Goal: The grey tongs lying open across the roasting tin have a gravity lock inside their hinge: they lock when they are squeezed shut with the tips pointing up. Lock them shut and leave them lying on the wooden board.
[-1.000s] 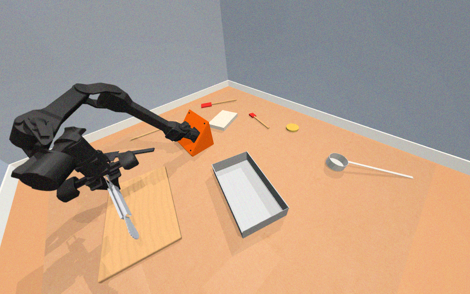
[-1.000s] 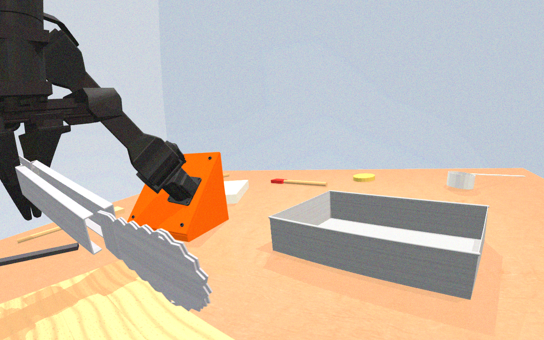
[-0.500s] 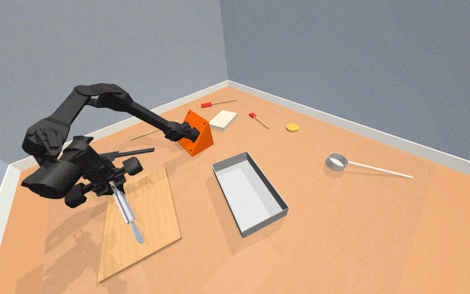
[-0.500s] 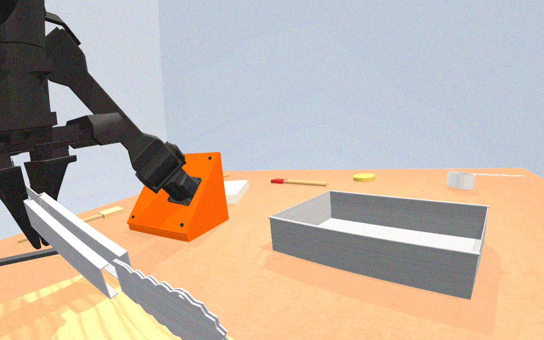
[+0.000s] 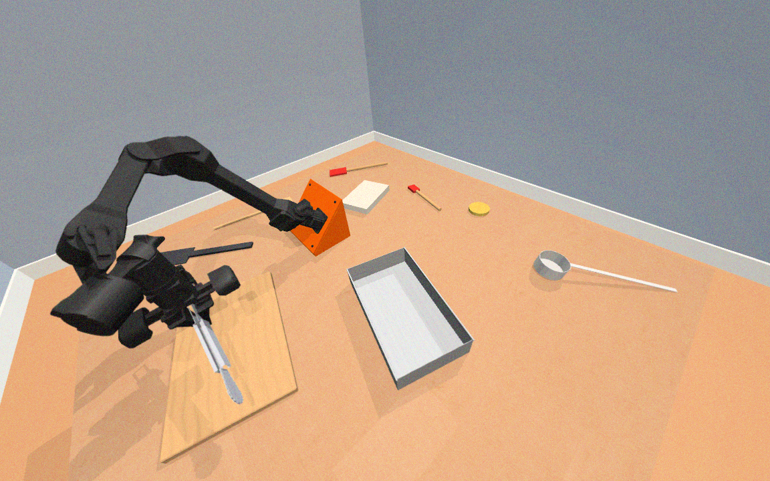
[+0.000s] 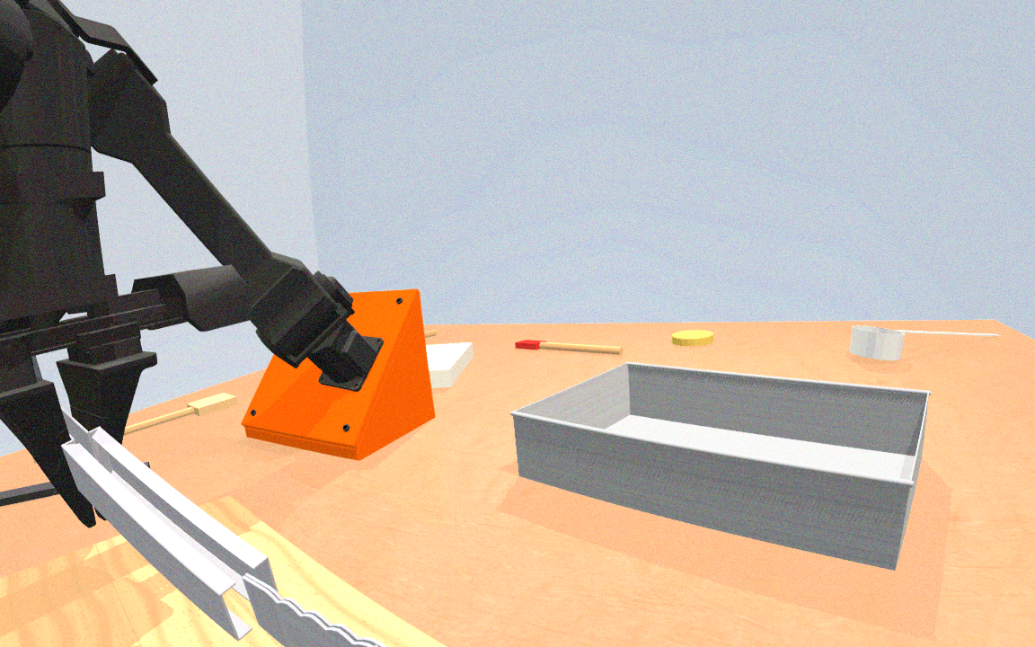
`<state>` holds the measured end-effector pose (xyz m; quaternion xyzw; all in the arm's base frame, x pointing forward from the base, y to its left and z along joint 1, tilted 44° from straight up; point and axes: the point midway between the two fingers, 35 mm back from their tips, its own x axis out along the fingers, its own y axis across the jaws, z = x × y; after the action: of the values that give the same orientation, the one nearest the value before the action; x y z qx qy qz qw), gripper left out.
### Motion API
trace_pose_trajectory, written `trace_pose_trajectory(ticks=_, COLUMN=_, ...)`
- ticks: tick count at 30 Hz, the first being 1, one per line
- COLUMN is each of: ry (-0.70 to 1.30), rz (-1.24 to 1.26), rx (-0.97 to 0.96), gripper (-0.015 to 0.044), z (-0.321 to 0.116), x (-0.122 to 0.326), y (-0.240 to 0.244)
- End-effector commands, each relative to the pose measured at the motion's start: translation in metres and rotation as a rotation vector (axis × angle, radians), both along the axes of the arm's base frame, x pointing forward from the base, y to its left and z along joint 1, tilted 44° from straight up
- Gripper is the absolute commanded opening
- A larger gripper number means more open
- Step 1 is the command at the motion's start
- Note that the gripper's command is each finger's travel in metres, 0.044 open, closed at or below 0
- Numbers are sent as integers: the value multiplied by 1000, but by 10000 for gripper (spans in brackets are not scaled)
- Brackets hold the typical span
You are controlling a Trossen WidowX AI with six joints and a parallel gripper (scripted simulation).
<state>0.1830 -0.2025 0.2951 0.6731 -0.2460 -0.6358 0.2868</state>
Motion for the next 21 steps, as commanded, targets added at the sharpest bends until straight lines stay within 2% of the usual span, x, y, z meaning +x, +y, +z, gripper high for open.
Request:
trace_pose_trajectory(ticks=1, ry=0, rz=10, rx=4, gripper=-150, z=-5, x=1, y=-3)
trace_pose_trajectory(ticks=21, ry=1, rz=11, rx=-4, gripper=-150, z=-28, x=1, y=-26)
